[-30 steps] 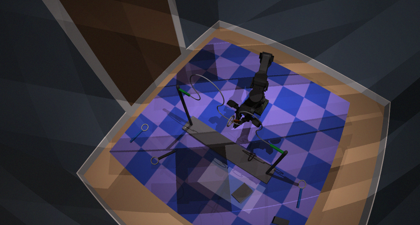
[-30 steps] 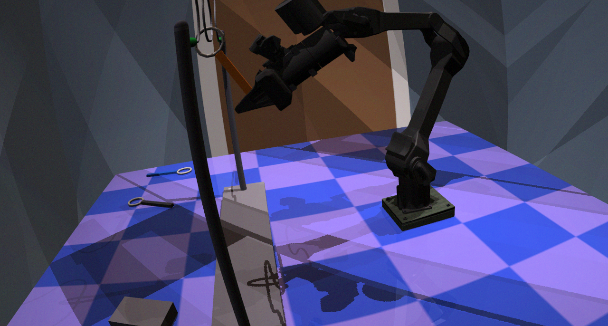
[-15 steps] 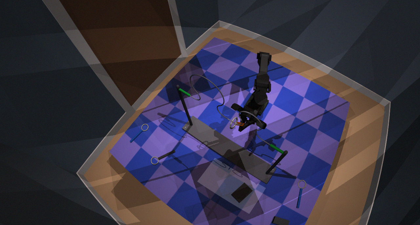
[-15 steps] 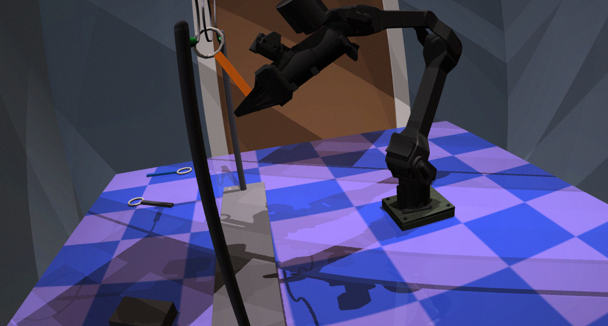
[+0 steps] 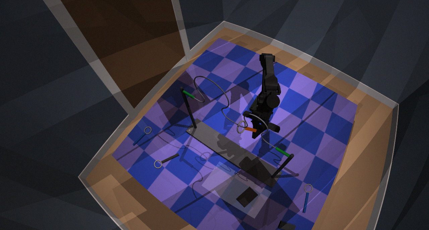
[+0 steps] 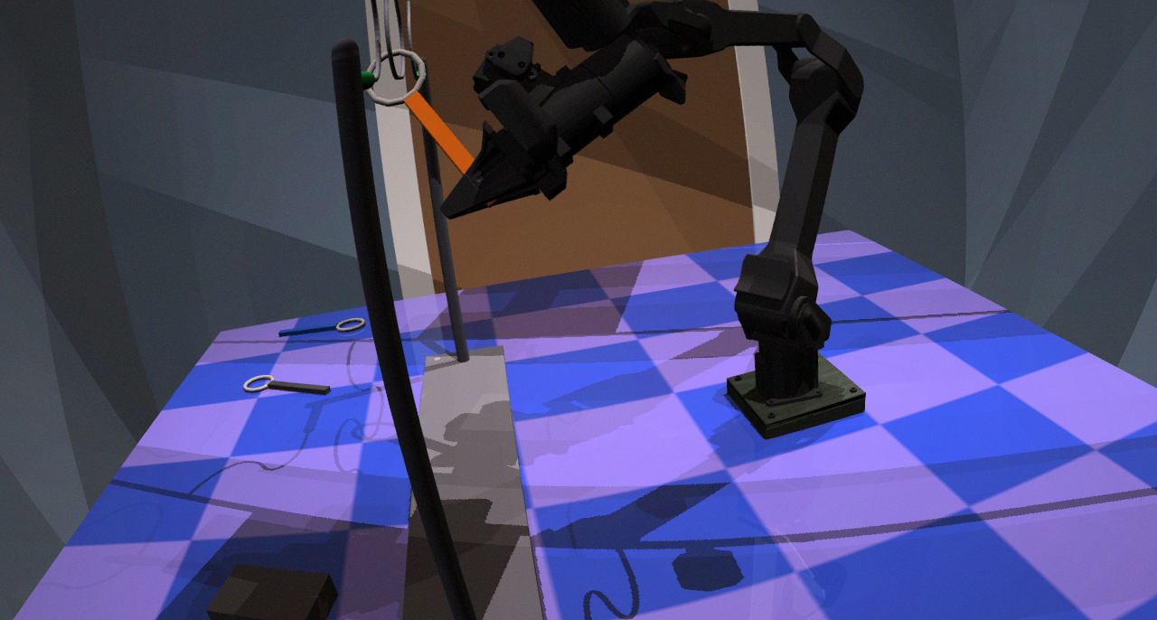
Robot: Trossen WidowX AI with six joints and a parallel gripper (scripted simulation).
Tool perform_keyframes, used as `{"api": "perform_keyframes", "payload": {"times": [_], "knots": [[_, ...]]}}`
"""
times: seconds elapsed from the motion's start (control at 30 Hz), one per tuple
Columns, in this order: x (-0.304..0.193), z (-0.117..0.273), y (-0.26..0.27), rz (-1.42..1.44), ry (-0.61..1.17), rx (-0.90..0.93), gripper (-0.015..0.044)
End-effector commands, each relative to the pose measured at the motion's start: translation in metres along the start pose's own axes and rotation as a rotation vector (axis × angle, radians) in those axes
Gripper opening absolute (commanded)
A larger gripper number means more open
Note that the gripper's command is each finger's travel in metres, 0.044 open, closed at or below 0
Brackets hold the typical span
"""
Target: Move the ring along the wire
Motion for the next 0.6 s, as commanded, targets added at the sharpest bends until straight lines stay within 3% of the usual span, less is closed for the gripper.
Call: {"api": "perform_keyframes", "payload": {"times": [0.0,0.57], "knots": [[0.003,0.003,0.013,-0.093,0.006,0.06,-0.015],[0.021,0.018,0.053,-0.454,0.044,0.27,-0.015]]}}
Point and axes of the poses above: the point midway between the two fingers, 35 mm back from their tips, its own z axis back along the fingers, its own y axis across the jaws, x = y × z, the point moved 8 cm from there along z, back along the fingers, and after that the axes turned 2 degrees about z, right-handed, at the moved point
